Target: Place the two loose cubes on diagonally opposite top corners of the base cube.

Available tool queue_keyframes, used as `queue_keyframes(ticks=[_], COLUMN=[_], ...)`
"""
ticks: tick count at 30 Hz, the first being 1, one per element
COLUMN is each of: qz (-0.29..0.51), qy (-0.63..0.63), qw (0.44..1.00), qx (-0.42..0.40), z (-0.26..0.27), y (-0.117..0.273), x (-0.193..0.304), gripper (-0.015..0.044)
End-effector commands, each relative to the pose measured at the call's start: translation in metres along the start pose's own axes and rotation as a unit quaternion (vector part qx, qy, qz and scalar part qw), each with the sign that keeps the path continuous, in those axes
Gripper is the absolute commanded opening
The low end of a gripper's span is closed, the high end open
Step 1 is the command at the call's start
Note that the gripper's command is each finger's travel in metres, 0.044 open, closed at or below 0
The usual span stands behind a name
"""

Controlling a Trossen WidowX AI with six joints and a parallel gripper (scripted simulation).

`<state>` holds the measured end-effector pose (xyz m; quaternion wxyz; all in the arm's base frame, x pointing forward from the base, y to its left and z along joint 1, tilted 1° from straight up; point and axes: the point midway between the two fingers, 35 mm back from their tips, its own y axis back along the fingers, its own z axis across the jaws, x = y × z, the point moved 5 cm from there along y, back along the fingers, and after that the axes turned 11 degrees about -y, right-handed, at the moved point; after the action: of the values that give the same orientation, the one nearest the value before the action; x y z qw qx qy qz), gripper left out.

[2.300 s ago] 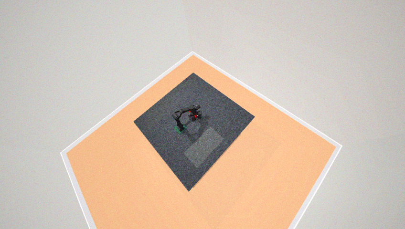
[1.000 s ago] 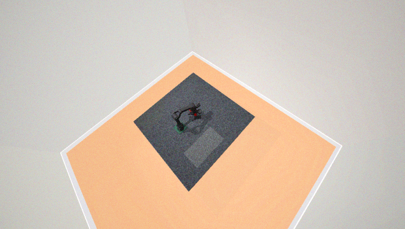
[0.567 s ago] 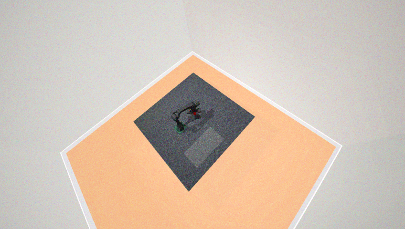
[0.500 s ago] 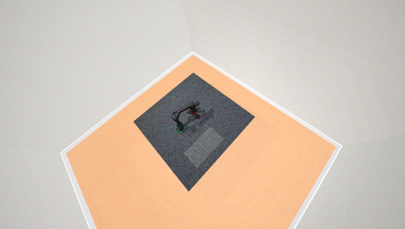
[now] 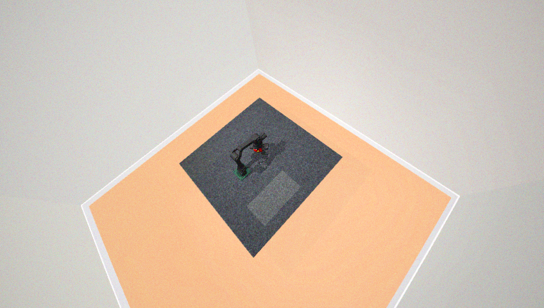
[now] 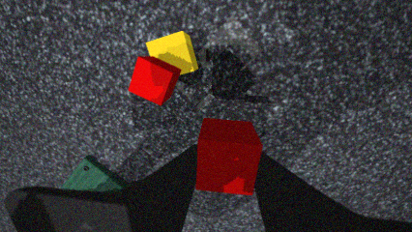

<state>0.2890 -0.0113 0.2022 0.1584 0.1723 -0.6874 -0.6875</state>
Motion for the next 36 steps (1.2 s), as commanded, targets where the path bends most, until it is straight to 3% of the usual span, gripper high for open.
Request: queue_keyframes(ticks=[1,25,36], qz=[0.003,0.001,0.001], qy=[-0.029,-0.208,-0.214], qw=[1.000,0.978,0.977], qx=[-0.001,-0.003,-0.003], z=[0.007,0.061,0.063], y=[-0.001,-0.005,-0.026], x=[-0.010,-0.062,-0.062], gripper=[0.0105,0.0105,0.0105])
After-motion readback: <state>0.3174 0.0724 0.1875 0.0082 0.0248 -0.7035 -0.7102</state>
